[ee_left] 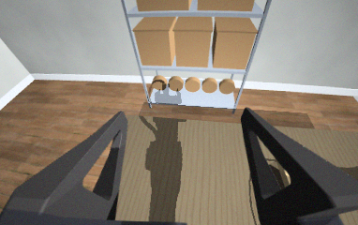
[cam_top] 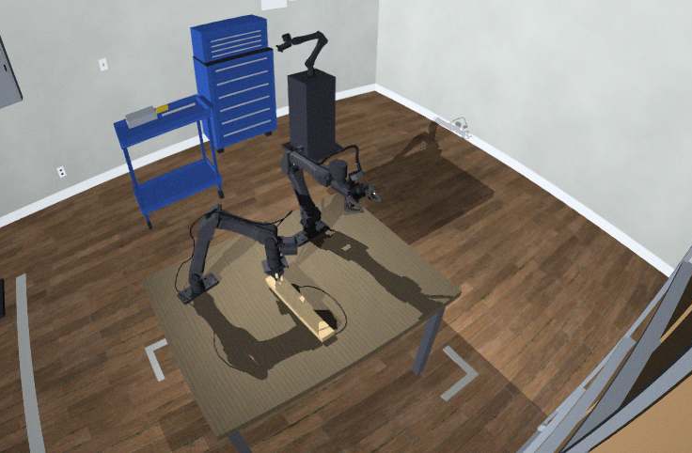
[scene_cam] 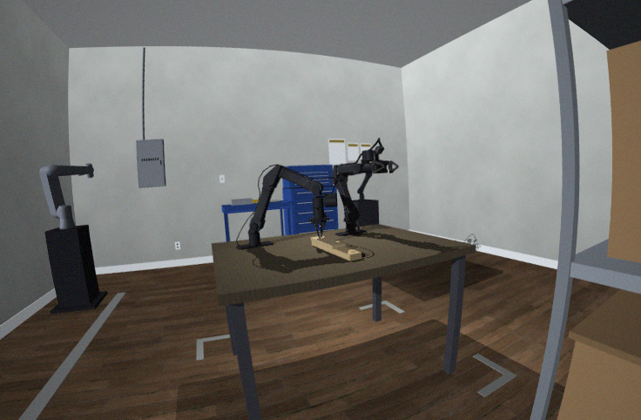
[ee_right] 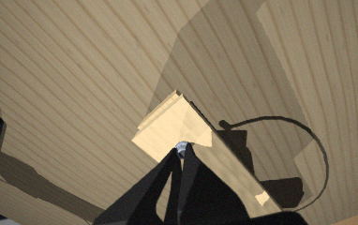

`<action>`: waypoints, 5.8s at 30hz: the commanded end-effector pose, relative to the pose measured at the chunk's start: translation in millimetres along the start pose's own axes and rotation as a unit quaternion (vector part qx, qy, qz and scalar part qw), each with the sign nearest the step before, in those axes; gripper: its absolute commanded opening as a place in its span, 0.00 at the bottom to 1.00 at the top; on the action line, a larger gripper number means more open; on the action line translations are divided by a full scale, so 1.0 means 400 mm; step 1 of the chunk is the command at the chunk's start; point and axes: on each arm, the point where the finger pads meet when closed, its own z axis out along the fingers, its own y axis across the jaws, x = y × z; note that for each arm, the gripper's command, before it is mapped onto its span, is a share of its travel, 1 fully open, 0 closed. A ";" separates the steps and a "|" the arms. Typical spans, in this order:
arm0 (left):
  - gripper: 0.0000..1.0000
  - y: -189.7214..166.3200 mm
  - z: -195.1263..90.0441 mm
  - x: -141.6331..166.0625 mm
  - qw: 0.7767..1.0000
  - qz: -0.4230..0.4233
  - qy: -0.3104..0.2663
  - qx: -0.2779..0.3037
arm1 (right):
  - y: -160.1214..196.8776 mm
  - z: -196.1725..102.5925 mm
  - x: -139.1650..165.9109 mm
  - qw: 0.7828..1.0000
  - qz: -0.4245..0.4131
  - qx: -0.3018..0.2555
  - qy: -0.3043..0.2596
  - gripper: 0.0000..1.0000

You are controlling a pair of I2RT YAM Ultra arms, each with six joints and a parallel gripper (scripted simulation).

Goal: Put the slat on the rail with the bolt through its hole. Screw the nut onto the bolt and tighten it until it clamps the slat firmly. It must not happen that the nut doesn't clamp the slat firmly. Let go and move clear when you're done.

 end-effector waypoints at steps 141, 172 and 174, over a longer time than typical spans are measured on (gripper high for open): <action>1.00 0.001 -0.012 -0.022 1.000 0.001 -0.013 0.003 | -0.003 0.022 -0.014 0.299 0.954 -0.004 -0.004 0.12; 1.00 0.001 -0.012 -0.022 1.000 0.001 -0.013 0.003 | -0.003 0.023 -0.014 0.035 0.999 -0.005 -0.003 0.12; 1.00 0.001 -0.012 -0.022 1.000 0.001 -0.013 0.003 | -0.003 0.023 -0.014 0.015 1.000 -0.005 -0.003 0.12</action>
